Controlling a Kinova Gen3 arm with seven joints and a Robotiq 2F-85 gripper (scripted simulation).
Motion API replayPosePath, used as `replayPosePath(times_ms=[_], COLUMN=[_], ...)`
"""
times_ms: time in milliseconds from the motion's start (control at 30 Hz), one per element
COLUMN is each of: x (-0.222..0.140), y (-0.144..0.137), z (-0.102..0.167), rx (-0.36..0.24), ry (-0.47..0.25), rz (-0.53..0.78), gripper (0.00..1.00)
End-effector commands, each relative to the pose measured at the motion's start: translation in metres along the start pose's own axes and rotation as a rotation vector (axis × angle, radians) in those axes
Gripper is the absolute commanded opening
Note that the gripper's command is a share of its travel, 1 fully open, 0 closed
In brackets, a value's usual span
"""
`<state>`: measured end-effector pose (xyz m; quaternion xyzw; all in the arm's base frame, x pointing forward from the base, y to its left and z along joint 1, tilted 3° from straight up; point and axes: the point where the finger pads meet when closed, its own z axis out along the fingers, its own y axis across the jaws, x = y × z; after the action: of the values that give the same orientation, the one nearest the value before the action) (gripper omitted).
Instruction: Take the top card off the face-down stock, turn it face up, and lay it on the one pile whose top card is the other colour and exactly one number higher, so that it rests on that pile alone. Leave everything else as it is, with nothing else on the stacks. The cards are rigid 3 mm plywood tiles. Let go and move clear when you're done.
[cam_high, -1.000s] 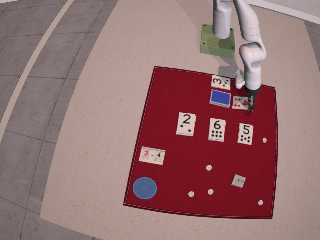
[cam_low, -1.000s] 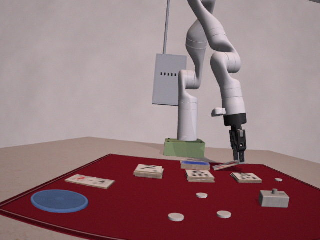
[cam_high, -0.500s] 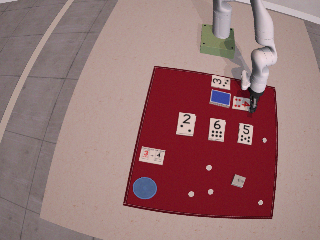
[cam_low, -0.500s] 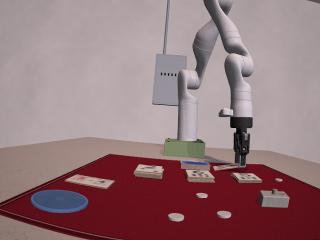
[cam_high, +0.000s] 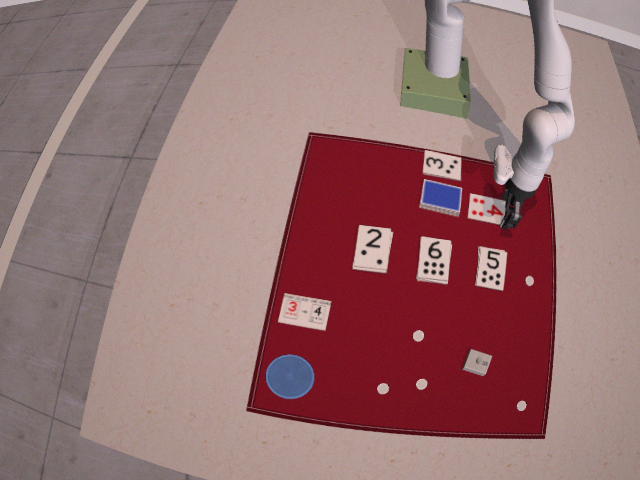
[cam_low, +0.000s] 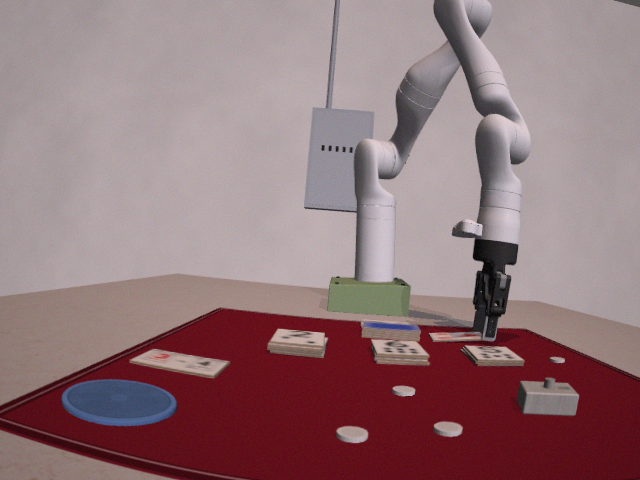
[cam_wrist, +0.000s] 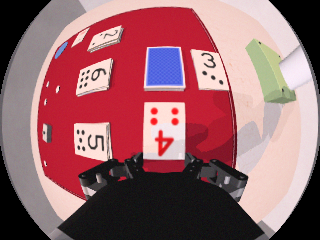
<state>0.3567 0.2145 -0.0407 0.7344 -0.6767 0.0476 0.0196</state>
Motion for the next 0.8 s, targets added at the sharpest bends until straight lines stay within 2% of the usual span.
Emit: replayPosePath(times_ms=[0, 767], x=[-0.0071, -0.0078], y=[0.0035, 0.0034], z=[0.0030, 0.0051], rx=[-0.003, -0.002], ry=[0.026, 0.052], rz=[-0.017, -0.017], gripper=[0.71, 0.71])
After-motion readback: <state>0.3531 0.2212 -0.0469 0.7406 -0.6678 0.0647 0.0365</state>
